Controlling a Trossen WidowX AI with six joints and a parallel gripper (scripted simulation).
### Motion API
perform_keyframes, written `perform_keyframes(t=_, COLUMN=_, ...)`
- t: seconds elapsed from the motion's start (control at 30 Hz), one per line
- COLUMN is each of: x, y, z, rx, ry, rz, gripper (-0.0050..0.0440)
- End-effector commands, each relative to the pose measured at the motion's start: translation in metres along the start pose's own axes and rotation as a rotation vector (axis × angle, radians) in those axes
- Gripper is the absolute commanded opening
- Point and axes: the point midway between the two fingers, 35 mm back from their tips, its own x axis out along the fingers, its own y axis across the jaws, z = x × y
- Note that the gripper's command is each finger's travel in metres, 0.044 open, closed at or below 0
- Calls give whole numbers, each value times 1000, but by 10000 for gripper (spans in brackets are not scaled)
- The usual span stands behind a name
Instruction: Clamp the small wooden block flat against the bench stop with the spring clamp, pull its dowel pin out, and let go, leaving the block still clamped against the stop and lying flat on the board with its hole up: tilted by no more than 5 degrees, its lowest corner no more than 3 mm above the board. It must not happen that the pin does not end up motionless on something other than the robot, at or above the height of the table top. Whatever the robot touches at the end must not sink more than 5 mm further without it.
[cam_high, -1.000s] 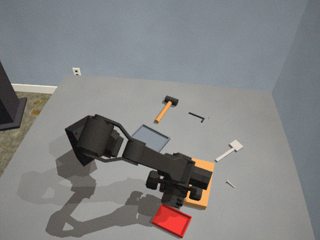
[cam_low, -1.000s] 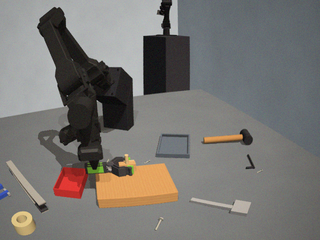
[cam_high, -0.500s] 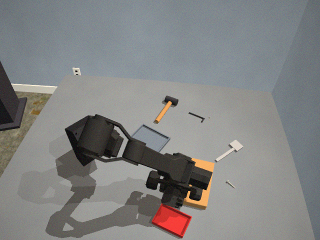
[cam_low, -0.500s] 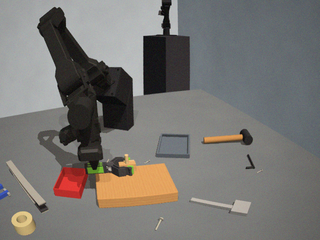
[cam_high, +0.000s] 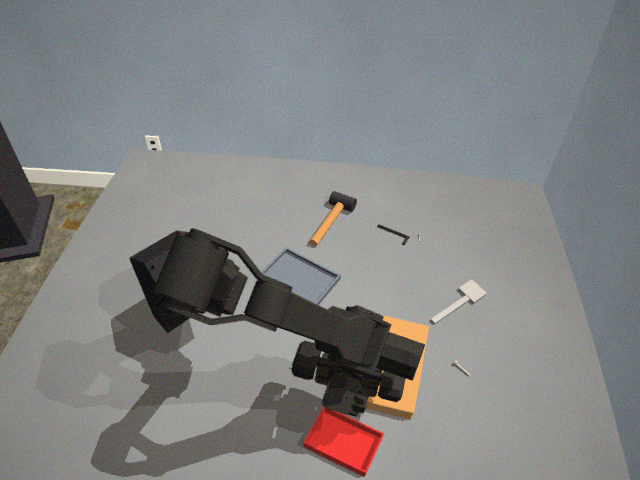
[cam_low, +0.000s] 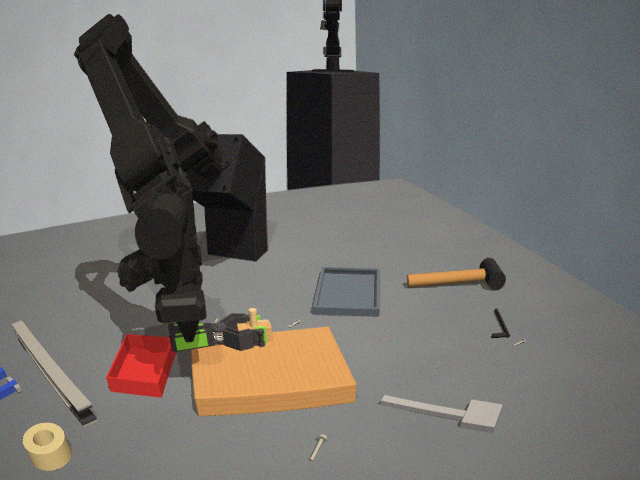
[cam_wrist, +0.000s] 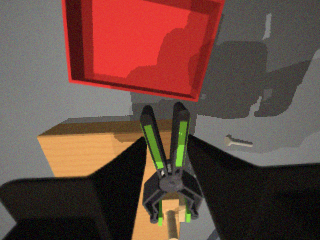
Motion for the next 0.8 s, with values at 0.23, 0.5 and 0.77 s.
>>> perform_keyframes(t=0.23, x=0, y=0, z=0, rx=1, ry=0, rz=1, gripper=270)
perform_keyframes(t=0.5, x=0, y=0, z=0, rx=1, ry=0, rz=1, gripper=330)
perform_keyframes(t=0.77, x=0, y=0, z=0, rx=1, ry=0, rz=1, gripper=405)
